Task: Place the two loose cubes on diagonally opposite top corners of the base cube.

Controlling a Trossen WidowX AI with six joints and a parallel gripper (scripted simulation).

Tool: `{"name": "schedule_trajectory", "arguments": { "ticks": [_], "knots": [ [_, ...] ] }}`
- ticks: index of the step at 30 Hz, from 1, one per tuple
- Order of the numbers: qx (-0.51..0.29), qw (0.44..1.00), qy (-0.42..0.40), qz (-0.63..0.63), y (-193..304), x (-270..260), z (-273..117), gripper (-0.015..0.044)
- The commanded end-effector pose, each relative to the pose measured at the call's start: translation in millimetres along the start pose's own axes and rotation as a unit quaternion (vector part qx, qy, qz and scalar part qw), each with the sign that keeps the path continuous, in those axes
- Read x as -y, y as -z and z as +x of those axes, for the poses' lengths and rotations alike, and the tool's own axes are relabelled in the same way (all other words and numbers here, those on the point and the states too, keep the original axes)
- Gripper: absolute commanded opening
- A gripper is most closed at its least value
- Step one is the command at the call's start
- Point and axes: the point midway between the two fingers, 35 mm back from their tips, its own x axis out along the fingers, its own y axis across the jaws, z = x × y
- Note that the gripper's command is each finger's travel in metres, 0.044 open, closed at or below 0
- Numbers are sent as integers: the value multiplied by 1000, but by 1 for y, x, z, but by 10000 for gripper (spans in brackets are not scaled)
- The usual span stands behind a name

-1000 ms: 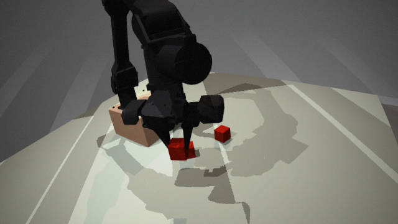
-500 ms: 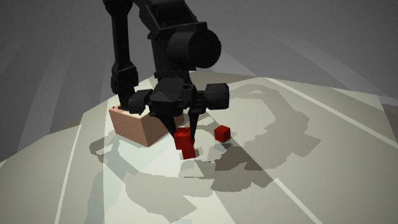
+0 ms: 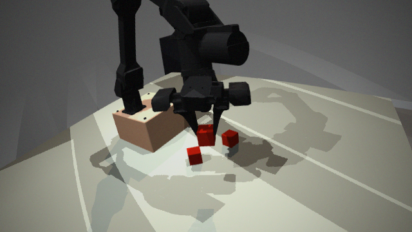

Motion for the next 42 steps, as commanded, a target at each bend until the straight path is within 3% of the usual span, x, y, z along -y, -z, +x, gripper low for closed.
{"name": "schedule_trajectory", "arguments": {
  "ticks": [1, 42],
  "knots": [
    [-1, 1000, 0, -5, 14, -6, 3, 105],
    [-4, 999, -3, -50, 130, -37, 27, 105]
  ]
}}
